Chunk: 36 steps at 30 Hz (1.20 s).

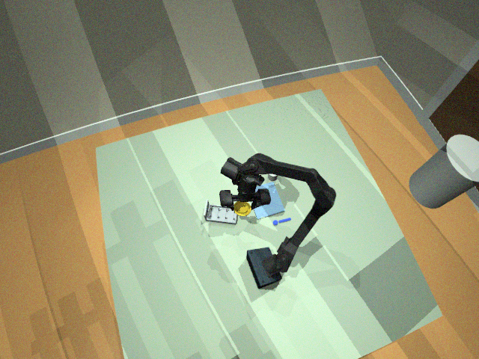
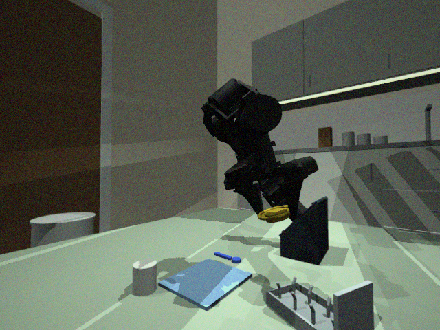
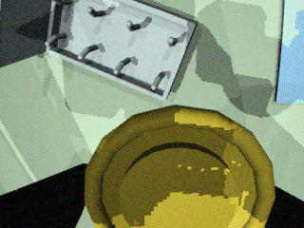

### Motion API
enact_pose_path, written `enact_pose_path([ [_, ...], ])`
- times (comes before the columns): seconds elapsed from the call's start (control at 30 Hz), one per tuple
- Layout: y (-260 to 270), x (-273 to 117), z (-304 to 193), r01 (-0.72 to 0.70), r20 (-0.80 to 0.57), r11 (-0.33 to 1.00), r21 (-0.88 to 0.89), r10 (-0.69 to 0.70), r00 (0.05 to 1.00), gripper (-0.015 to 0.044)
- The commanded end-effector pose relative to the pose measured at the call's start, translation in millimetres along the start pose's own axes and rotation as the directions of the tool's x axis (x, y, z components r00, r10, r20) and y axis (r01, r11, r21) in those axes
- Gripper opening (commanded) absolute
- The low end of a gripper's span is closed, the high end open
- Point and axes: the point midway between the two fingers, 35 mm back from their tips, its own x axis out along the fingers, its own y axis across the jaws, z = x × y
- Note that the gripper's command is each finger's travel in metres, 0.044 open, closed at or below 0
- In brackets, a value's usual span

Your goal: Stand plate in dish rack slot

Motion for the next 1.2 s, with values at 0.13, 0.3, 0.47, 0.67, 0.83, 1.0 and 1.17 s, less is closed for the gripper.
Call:
enact_pose_path([
  [0.13, 0.9, 19.9, -2.0, -0.126, -0.088, 0.983, -0.132, 0.115, 0.990, 0.0000],
  [0.3, 1.9, 31.1, -2.2, -0.216, -0.132, 0.954, -0.209, 0.192, 0.973, 0.0000],
  [0.47, 3.0, 41.3, -2.1, -0.307, -0.165, 0.910, -0.280, 0.269, 0.949, 0.0000],
  [0.67, 4.2, 52.1, -1.4, -0.410, -0.192, 0.838, -0.360, 0.363, 0.912, 0.0000],
  [0.83, 5.1, 60.1, -0.6, -0.484, -0.203, 0.764, -0.427, 0.441, 0.874, 0.0000],
  [1.0, 5.6, 67.2, 0.6, -0.543, -0.204, 0.680, -0.494, 0.516, 0.832, 0.0000],
  [1.17, 5.8, 73.3, 2.1, -0.581, -0.194, 0.590, -0.560, 0.589, 0.785, 0.0000],
])
